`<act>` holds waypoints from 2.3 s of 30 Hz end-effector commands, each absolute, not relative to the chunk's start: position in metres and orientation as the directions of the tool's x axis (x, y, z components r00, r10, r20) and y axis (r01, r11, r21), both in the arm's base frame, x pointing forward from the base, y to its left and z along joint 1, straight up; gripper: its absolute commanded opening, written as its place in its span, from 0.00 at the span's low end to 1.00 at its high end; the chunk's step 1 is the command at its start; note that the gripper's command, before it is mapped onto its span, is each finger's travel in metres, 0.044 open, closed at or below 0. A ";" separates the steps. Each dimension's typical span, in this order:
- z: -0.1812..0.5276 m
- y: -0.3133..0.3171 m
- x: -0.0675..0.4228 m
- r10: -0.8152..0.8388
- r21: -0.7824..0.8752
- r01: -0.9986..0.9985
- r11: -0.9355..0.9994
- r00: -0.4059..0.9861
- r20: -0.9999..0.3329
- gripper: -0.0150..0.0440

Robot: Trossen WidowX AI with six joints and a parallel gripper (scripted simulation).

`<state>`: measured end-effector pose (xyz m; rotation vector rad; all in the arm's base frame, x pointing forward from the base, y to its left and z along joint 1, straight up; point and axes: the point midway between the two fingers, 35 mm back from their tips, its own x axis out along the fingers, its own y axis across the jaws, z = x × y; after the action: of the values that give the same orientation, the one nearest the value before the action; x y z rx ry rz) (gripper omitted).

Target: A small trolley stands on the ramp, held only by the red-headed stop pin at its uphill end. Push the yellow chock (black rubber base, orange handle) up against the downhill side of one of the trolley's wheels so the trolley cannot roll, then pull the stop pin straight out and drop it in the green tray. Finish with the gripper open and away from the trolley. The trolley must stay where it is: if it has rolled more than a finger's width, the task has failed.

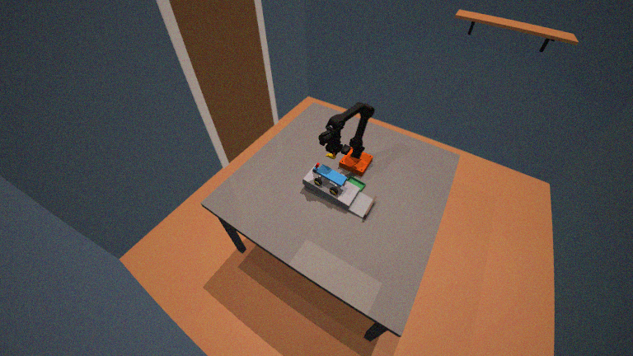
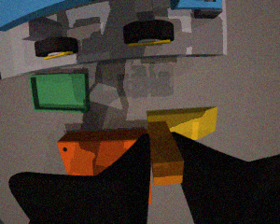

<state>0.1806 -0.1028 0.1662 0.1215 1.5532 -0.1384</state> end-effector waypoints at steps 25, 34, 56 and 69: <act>0.161 -0.016 0.218 -0.002 0.002 0.170 0.985 0.022 -1.000 0.25; 0.159 0.015 0.231 0.002 0.006 0.170 0.985 0.023 -1.000 0.25; 0.155 0.098 0.266 0.011 0.015 0.170 0.985 0.026 -1.000 0.25; 0.154 0.106 0.272 -0.105 -0.102 0.172 0.980 0.006 -0.994 0.25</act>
<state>0.2678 0.1072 0.1538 0.0573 1.5529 -0.1994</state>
